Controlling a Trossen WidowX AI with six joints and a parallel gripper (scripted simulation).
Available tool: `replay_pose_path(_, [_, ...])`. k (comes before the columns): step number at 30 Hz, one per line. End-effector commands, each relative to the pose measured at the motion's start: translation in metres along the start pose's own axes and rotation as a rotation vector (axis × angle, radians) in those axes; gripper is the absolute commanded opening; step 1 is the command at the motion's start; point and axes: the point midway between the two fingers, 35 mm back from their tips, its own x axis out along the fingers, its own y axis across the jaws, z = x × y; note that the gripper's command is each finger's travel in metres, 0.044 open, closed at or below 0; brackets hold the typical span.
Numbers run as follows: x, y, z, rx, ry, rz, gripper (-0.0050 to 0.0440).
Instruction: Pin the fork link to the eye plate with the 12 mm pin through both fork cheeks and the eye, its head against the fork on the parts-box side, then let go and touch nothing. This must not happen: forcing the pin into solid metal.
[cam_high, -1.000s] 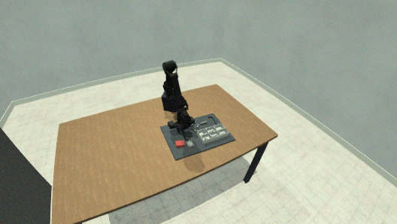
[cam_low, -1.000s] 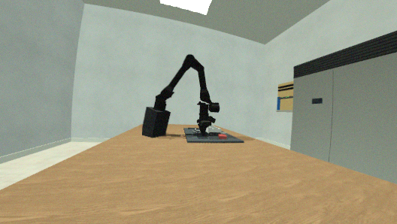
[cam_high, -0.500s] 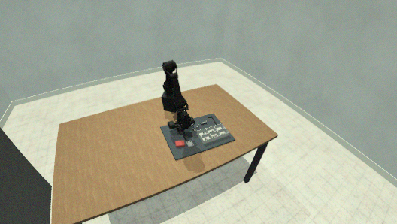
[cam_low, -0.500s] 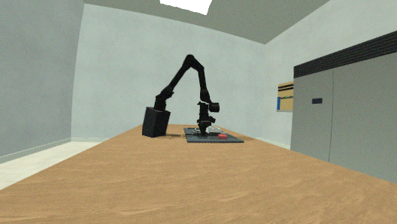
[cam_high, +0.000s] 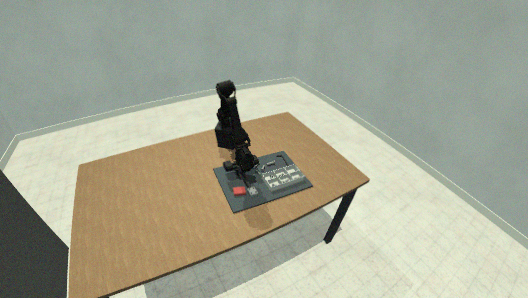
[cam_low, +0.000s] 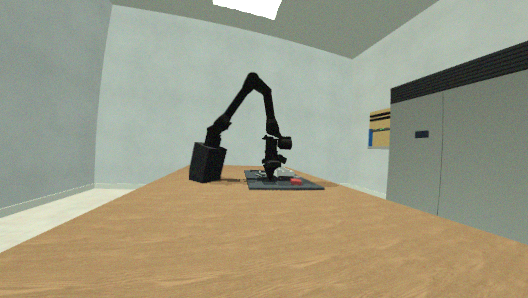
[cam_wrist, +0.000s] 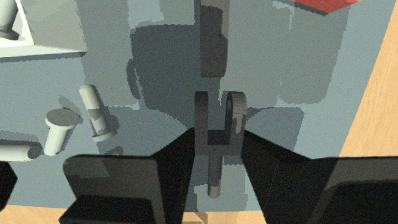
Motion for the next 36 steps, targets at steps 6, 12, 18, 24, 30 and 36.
replay_pose_path(6, [0.0006,0.0029,-0.0012,-0.007,0.004,0.011,0.0124])
replay_pose_path(12, [0.0008,0.0037,-0.0015,-0.008,0.006,0.014,0.0124])
replay_pose_path(18, [0.001,0.0045,-0.0018,-0.01,0.007,0.017,0.0124])
replay_pose_path(24, [0.0011,0.0049,-0.002,-0.011,0.007,0.018,0.0124])
replay_pose_path(30, [0.0011,0.0049,-0.002,-0.011,0.007,0.018,0.0124])
replay_pose_path(36, [0.0011,0.0049,-0.002,-0.011,0.007,0.018,0.0124])
